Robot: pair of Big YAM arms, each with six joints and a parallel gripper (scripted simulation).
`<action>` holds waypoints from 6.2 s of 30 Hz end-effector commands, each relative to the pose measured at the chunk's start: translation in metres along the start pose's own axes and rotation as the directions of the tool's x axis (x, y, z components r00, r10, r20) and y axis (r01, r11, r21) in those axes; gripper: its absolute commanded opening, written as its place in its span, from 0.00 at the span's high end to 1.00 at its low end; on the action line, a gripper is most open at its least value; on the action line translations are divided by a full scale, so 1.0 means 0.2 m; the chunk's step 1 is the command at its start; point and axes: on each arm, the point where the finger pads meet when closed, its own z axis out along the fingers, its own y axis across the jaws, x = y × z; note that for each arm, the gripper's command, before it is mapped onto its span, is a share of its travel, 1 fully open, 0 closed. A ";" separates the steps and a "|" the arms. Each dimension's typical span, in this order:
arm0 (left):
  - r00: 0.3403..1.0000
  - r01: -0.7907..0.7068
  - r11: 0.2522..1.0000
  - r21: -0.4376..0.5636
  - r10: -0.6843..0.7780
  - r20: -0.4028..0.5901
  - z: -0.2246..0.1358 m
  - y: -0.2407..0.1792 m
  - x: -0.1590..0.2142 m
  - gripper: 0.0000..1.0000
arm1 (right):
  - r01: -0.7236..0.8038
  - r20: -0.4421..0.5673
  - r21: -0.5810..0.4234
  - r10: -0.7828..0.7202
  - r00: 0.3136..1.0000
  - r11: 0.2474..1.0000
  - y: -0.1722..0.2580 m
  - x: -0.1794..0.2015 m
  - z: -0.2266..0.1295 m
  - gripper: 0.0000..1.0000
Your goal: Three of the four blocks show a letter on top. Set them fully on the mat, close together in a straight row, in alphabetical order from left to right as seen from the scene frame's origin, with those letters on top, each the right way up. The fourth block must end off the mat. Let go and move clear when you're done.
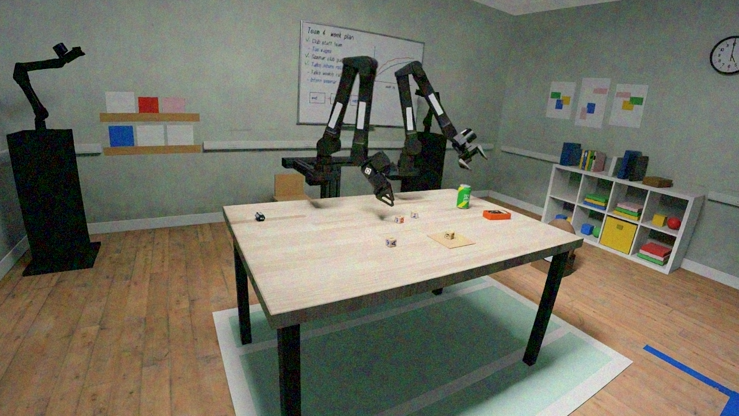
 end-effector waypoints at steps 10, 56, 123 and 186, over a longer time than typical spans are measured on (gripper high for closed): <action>0.985 -0.169 0.967 0.189 0.161 0.052 0.03 -0.09 -0.11 0.00 | -0.156 0.166 0.082 0.141 0.976 0.984 -0.03 -0.01 0.12 0.00; 0.899 -0.428 0.325 0.844 0.246 0.361 0.12 -1.22 -0.60 0.00 | -0.553 0.349 0.456 0.431 0.832 0.697 -1.34 0.11 0.07 0.00; 0.982 0.177 0.660 0.730 -0.173 -0.081 0.75 -1.52 -0.77 0.00 | -0.346 0.448 0.039 0.293 0.845 0.938 -1.01 -0.24 0.12 0.00; 0.920 0.335 0.852 0.403 -0.204 -0.333 1.42 -1.39 -0.87 0.46 | -0.133 0.514 -0.030 0.129 0.848 0.991 -1.04 -0.39 -0.04 0.00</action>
